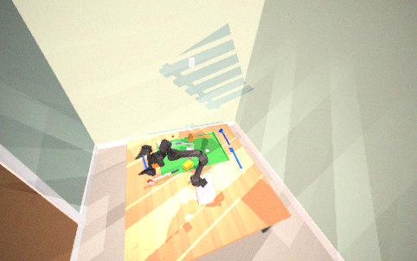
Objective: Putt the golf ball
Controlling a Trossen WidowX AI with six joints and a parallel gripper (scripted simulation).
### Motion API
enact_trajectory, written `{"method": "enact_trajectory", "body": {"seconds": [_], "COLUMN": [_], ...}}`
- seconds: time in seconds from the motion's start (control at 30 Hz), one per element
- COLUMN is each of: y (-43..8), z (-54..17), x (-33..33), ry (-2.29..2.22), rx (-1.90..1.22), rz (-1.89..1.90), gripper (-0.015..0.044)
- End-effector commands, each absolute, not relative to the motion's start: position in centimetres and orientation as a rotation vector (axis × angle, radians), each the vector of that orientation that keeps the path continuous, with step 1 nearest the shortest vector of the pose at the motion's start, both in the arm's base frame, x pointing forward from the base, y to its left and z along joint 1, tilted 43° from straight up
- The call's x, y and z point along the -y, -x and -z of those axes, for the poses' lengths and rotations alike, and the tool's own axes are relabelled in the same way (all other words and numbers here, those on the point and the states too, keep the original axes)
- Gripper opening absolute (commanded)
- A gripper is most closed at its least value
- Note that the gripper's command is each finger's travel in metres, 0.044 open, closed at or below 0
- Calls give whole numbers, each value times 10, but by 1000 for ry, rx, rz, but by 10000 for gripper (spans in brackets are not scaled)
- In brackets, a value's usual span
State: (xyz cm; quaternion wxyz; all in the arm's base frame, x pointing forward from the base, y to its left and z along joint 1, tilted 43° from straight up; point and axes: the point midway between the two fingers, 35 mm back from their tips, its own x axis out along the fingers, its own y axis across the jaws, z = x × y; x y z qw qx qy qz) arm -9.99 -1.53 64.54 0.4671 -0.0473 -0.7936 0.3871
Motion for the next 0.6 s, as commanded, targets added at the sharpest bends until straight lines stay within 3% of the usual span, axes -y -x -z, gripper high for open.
{"method": "enact_trajectory", "body": {"seconds": [0.0,0.3,0.57], "y": [88,17,-77], "z": [-631,-567,-482], "x": [-48,-173,-233], "ry": [305,723,977], "rx": [1852,1523,1131], "rz": [-1015,-1148,-1260], "gripper": [440,440,440]}}
